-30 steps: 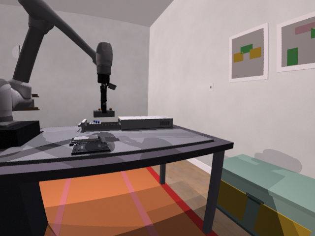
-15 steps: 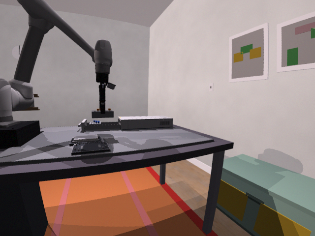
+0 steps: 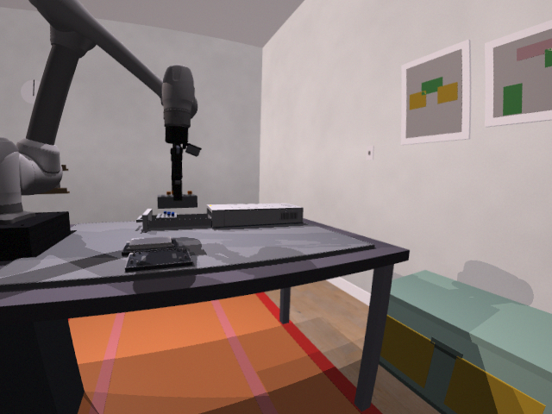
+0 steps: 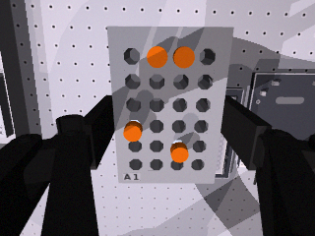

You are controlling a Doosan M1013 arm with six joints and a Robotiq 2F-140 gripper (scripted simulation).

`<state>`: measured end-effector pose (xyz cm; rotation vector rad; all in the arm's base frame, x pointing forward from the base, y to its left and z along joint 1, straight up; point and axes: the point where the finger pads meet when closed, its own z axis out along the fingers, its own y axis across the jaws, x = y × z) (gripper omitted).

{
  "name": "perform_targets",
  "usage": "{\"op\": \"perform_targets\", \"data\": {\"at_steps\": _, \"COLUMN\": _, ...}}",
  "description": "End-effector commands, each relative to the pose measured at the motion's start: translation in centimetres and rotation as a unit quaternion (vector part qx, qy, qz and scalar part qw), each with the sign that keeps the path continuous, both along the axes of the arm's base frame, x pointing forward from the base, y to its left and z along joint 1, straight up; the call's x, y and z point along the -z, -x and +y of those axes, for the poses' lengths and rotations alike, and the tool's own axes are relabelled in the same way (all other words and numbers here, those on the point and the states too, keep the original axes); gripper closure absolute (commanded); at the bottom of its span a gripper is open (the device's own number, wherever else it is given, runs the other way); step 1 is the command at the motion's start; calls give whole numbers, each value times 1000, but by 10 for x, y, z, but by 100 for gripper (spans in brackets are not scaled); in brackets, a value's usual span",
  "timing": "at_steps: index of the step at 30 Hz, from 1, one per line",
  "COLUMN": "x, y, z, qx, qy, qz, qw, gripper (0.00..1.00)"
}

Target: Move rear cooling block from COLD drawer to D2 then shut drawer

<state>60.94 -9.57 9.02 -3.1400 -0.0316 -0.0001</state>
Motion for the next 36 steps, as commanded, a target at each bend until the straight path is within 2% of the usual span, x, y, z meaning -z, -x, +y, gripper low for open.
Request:
{"op": "perform_targets", "data": {"at_steps": 1, "x": -1, "y": 2, "z": -8, "qx": 0, "qy": 0, "qz": -1, "qw": 1000, "gripper": 90}}
{"op": "perform_targets", "data": {"at_steps": 36, "x": -1, "y": 27, "z": -87, "qx": 0, "qy": 0, "qz": -1, "qw": 1000, "gripper": 90}}
